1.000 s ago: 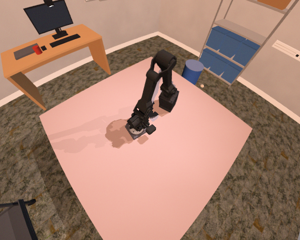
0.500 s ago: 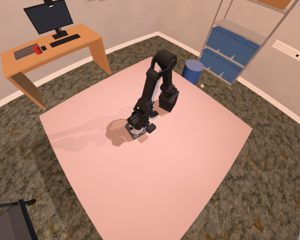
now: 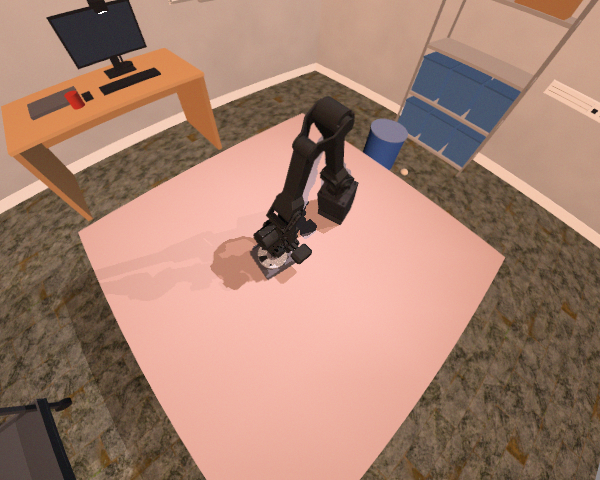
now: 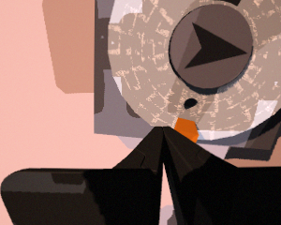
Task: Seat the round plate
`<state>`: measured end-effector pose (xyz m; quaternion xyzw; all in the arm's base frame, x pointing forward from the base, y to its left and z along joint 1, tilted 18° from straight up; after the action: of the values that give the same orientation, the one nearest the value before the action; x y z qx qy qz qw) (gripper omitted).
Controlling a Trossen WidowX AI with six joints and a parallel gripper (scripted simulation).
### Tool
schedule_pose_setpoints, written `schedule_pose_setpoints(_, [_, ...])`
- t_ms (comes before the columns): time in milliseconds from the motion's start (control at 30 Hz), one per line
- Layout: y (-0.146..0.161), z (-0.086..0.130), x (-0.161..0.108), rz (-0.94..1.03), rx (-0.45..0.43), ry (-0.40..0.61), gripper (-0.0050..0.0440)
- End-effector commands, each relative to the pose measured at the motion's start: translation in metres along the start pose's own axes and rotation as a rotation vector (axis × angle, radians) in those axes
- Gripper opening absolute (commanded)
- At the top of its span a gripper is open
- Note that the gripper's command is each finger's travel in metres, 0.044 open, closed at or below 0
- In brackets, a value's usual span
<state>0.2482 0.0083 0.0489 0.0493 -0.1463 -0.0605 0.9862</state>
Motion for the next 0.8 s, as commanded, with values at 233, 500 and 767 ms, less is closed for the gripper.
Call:
schedule_pose_setpoints(233, [-0.006, 0.003, -0.001, 0.004, 0.004, -0.015, -0.005])
schedule_pose_setpoints(500, [-0.011, 0.004, -0.003, 0.005, 0.004, -0.014, -0.005])
schedule_pose_setpoints(767, [-0.016, 0.002, -0.003, 0.004, 0.001, -0.006, -0.005])
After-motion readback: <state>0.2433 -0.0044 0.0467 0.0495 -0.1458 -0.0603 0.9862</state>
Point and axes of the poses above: the point midway between the two fingers, 35 mm back from their tips, its own z axis back along the fingers, its own y axis across the jaws, x = y × z, the point moved 8 cm from there along z, back along the fingers, and after that the axes turned 6 degrees about -z, right-handed, at the moved point
